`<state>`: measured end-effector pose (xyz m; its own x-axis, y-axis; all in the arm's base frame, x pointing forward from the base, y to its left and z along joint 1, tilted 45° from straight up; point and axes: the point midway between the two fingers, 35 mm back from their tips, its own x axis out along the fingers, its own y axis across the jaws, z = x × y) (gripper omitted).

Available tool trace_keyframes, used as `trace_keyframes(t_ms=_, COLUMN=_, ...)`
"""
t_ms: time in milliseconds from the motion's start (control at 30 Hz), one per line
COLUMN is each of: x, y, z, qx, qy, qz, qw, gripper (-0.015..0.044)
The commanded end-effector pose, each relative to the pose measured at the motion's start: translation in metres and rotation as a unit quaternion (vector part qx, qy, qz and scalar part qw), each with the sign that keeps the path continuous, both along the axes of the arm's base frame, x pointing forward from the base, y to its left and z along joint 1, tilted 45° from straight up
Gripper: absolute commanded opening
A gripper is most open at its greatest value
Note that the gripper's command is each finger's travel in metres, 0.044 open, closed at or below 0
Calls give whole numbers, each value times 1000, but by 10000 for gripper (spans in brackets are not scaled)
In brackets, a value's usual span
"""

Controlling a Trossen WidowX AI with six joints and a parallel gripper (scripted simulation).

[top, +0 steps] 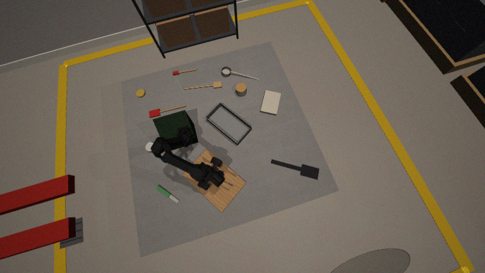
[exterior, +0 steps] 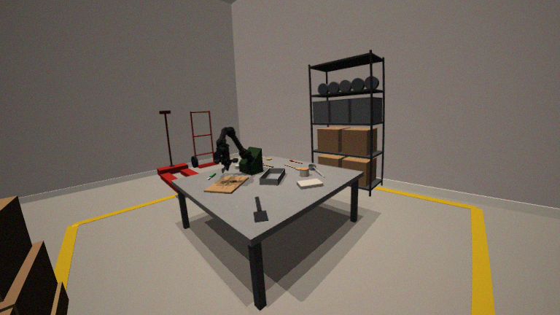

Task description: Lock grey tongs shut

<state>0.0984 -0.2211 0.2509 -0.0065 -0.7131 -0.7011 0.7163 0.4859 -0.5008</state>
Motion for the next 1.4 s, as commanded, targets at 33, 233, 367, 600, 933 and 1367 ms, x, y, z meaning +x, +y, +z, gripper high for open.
trace_keyframes(t_ms=33, x=-9, y=1, z=6, qx=-9, qy=14, qz=20, qw=1000, gripper=-150)
trace_keyframes(t_ms=233, x=-9, y=1, z=6, qx=-9, qy=14, qz=20, qw=1000, gripper=-150)
trace_keyframes(t_ms=367, x=-9, y=1, z=6, qx=-9, qy=13, qz=20, qw=1000, gripper=-150)
trace_keyframes(t_ms=600, x=-11, y=-1, z=-1, qx=-16, qy=-38, qz=30, qw=999, gripper=-150)
trace_keyframes(t_ms=933, x=-14, y=-3, z=-7, qx=-53, qy=-122, qz=61, qw=989, gripper=-150)
trace_keyframes(t_ms=1367, x=-19, y=-2, z=-5, qx=-138, qy=-192, qz=119, qw=964, gripper=-150)
